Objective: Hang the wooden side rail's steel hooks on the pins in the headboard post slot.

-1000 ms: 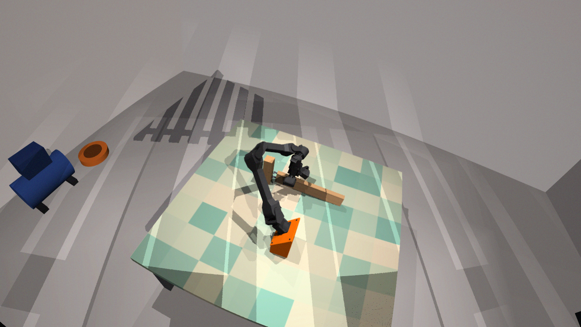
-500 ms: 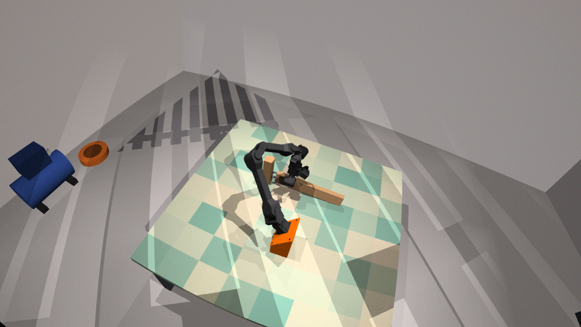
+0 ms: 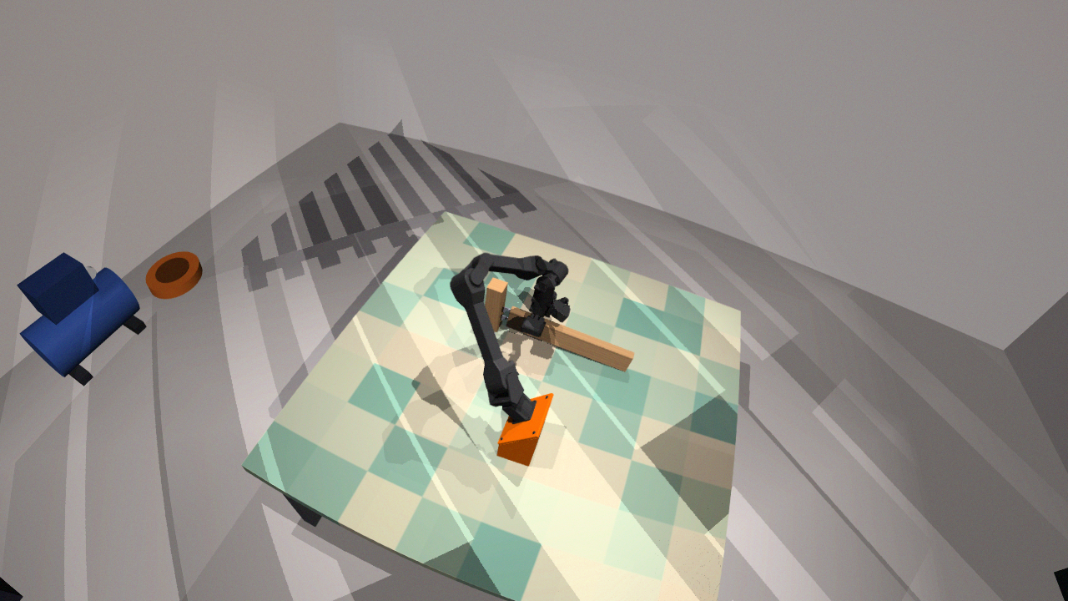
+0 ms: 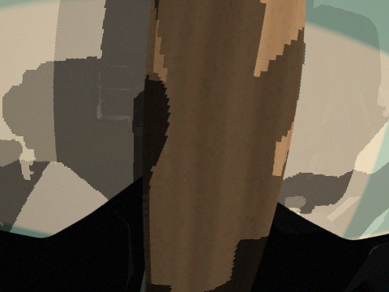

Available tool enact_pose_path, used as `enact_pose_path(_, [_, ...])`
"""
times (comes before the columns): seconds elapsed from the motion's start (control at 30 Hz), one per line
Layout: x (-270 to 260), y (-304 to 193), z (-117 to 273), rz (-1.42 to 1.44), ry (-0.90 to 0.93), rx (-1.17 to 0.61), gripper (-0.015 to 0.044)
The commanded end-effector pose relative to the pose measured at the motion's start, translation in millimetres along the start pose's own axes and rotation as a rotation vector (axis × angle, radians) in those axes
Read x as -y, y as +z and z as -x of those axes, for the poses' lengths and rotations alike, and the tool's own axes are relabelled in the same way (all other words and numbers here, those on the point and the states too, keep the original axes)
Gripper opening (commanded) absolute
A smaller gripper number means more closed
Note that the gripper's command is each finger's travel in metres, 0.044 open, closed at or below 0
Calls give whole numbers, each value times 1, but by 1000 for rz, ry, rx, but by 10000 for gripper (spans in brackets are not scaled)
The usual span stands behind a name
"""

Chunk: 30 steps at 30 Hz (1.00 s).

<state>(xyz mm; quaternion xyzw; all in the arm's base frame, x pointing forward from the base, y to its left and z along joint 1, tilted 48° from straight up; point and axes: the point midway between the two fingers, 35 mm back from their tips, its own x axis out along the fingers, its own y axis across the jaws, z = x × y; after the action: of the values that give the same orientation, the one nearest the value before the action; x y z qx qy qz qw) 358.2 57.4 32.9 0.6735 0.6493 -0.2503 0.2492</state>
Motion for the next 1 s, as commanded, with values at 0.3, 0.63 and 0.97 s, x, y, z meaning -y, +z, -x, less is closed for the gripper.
enact_pose_path(0.3, [-2,-2,2,2,9,5,0])
enact_pose_path(0.63, [-1,-3,3,2,9,5,0])
enact_pose_path(0.97, [-2,-4,3,2,9,5,0])
